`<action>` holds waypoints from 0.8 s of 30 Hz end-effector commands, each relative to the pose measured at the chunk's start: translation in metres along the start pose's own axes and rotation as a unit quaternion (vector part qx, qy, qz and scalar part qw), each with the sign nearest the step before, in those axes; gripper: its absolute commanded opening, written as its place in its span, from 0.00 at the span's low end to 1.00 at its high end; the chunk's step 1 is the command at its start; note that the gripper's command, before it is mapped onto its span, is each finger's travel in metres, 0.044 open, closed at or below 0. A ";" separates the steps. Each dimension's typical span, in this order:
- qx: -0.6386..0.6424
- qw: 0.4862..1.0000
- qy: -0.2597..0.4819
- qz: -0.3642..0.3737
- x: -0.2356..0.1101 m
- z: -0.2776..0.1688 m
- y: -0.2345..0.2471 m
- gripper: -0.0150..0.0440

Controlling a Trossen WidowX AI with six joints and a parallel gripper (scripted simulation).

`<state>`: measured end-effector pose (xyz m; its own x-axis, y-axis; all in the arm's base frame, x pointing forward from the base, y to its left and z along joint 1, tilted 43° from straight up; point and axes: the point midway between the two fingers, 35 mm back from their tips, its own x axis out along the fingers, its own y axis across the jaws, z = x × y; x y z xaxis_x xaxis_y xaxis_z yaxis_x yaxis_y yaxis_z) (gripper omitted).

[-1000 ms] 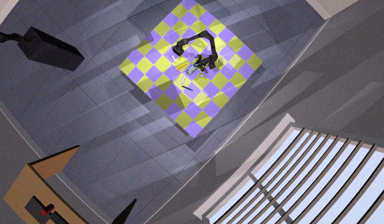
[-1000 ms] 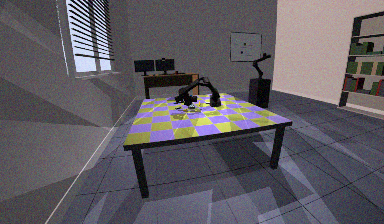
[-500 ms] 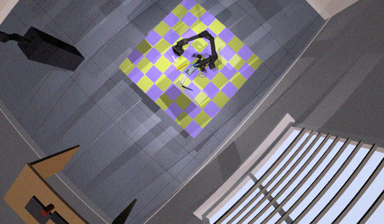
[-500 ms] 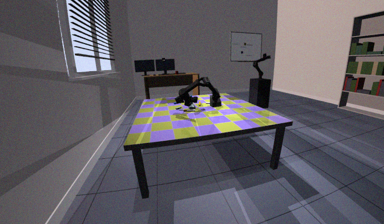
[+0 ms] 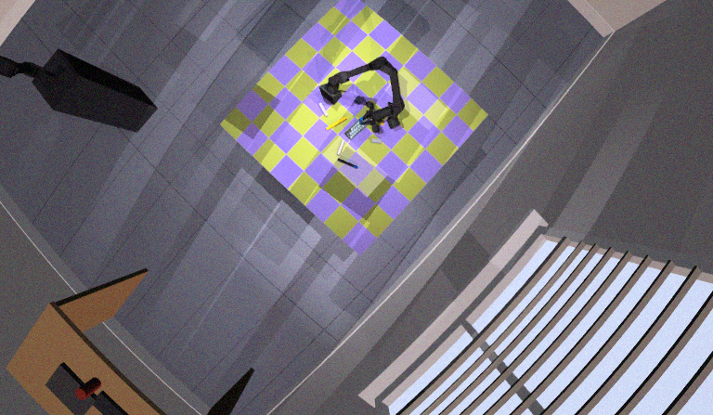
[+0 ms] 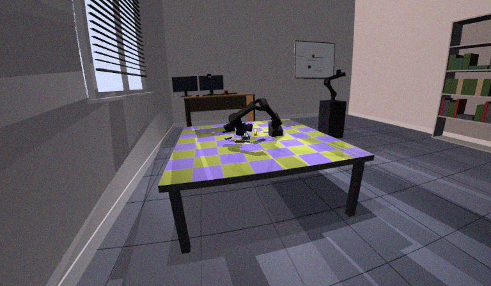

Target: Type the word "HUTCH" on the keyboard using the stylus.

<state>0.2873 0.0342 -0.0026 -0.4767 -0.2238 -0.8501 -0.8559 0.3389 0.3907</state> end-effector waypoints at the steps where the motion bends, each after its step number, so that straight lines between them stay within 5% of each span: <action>1: 0.001 1.000 -0.003 0.001 -0.001 0.000 0.000 0.39; 12: 0.007 1.000 -0.006 0.001 -0.018 -0.030 -0.001 0.40; 24: 0.005 1.000 -0.004 0.001 -0.018 -0.031 -0.006 0.25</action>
<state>0.2921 0.0096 0.0223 -0.4748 -0.2115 -0.8543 -0.8522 0.3529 0.3862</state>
